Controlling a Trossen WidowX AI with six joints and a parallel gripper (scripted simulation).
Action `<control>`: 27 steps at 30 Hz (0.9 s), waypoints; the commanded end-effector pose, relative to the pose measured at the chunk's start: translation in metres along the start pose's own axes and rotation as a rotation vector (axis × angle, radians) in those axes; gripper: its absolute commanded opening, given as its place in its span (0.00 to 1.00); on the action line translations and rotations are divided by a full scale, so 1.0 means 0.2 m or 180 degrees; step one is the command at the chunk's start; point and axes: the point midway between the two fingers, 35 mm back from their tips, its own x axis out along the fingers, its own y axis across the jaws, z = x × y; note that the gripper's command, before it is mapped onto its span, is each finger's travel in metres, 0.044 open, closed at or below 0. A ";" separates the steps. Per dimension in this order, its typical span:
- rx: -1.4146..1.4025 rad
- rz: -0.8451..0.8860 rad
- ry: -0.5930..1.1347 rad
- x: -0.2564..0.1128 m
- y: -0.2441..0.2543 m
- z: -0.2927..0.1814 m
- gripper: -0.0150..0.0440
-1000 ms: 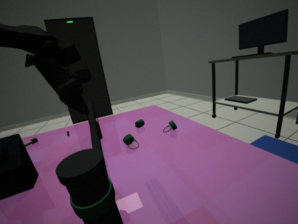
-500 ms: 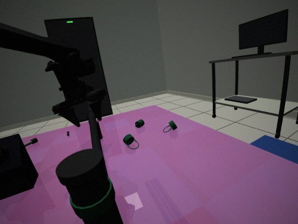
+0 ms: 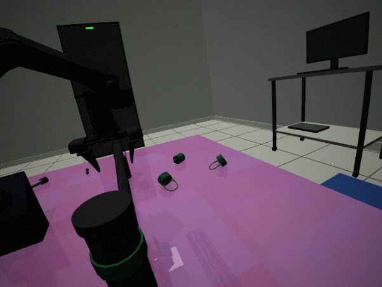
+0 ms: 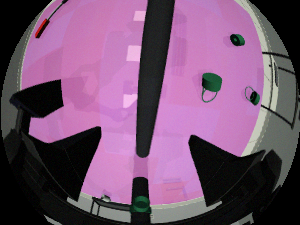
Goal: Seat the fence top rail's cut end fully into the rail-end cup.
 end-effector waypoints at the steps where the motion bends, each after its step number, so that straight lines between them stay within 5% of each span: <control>1: -0.0069 0.0030 -0.0011 0.02 0.00 0.00 1.00; 6: -0.0068 0.0028 -0.0007 0.17 0.00 0.00 1.00; 27: -0.0064 0.0029 -0.0008 0.32 0.00 0.00 1.00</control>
